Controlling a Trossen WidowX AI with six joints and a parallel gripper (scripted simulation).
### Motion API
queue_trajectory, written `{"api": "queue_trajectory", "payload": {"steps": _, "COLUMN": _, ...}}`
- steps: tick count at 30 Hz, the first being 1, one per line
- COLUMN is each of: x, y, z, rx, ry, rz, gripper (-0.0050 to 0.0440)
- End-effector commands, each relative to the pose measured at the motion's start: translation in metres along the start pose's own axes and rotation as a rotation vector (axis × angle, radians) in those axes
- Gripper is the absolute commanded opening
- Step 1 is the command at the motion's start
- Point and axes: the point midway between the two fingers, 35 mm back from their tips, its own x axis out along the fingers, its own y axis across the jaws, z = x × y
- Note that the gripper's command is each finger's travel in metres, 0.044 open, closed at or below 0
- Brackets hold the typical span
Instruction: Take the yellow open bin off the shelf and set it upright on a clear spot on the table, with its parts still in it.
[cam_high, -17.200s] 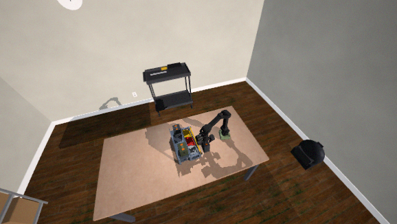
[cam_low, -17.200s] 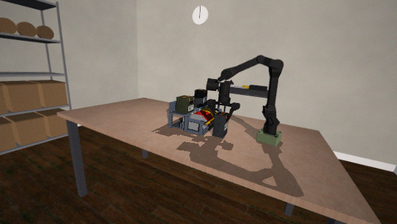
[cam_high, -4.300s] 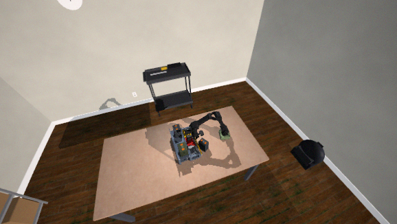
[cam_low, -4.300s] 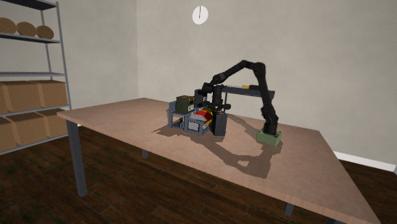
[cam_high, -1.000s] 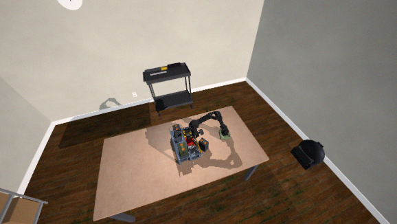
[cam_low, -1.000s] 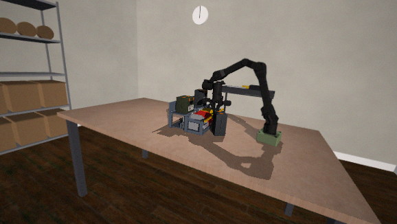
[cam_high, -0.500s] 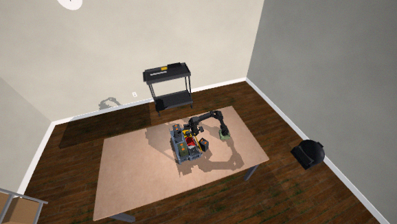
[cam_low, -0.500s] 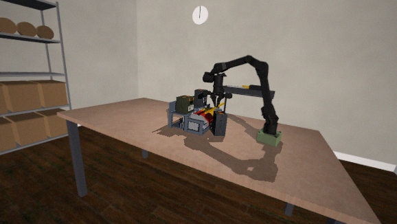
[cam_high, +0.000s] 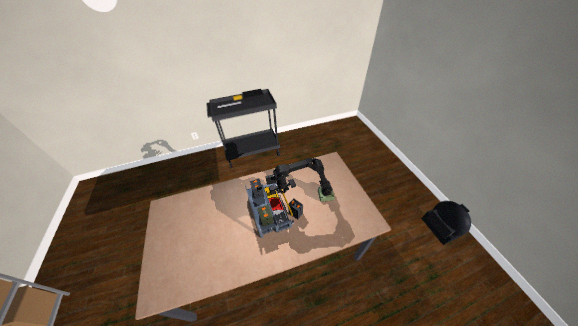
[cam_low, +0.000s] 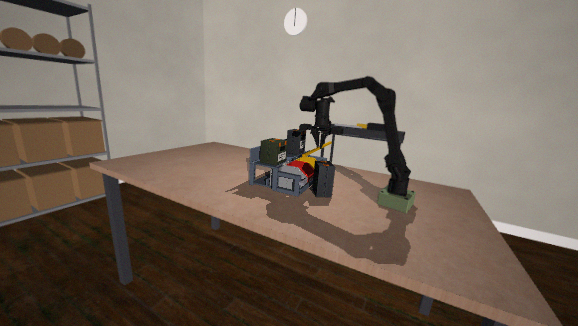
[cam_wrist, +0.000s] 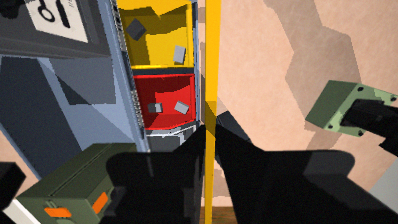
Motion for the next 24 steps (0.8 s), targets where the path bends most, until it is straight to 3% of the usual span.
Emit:
{"api": "queue_trajectory", "payload": {"steps": 1, "x": -0.014, "y": 0.003, "z": 0.000, "rx": -0.008, "ry": -0.008, "rz": 0.043, "gripper": 0.0000}}
{"api": "queue_trajectory", "payload": {"steps": 24, "x": 0.000, "y": 0.003, "z": 0.001, "rx": -0.008, "ry": -0.008, "rz": 0.042, "gripper": 0.0000}}
